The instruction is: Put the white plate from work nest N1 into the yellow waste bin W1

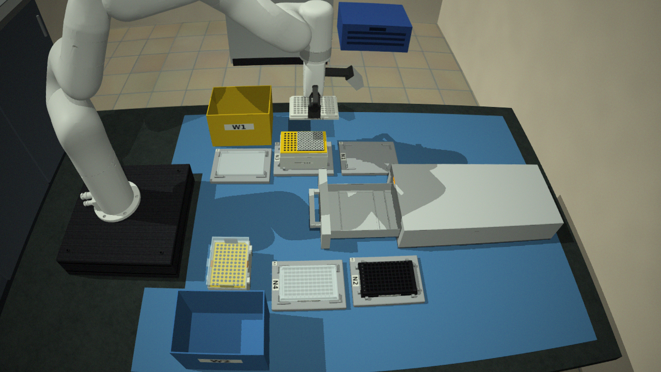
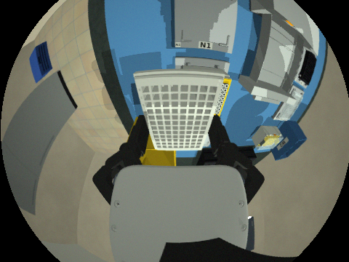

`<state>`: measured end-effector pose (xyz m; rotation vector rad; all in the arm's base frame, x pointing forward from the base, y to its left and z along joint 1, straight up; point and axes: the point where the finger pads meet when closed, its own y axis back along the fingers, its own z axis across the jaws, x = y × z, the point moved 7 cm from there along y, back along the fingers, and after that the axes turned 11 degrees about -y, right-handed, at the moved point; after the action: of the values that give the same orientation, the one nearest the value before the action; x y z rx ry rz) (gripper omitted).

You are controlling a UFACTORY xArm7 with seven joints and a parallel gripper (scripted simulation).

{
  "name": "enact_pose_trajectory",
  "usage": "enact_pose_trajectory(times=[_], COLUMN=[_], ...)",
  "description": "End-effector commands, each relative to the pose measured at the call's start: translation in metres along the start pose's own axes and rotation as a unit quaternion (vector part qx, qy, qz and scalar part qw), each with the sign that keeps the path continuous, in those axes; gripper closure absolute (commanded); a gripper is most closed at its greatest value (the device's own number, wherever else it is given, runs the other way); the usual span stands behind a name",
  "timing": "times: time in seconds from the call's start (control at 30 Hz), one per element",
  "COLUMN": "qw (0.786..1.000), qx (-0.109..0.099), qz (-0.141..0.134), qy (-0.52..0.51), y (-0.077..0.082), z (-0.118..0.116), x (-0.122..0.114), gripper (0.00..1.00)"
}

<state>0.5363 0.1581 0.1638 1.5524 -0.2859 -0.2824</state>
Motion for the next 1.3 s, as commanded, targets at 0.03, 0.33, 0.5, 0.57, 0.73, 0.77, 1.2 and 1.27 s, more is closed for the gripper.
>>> enact_pose_trajectory(times=[0.03,0.33,0.5,0.57,0.73,0.77,1.2,1.27], qw=[1.000,1.000,1.000,1.000,1.000,1.000,1.000,1.000], qx=[0.002,0.002,0.002,0.002,0.002,0.002,0.002,0.002], qz=[0.002,0.002,0.002,0.002,0.002,0.002,0.002,0.002], qy=[0.000,0.000,0.000,0.000,0.000,0.000,0.000,0.000], y=[0.002,0.002,0.002,0.002,0.002,0.002,0.002,0.002], z=[-0.003,-0.006,-0.007,-0.008,-0.010,-0.010,-0.015,-0.015], x=[-0.011,-0.035,-0.043,-0.048,-0.061,-0.064,-0.093,-0.098], gripper=[1.00,1.00,1.00,1.00,1.00,1.00,1.00,1.00])
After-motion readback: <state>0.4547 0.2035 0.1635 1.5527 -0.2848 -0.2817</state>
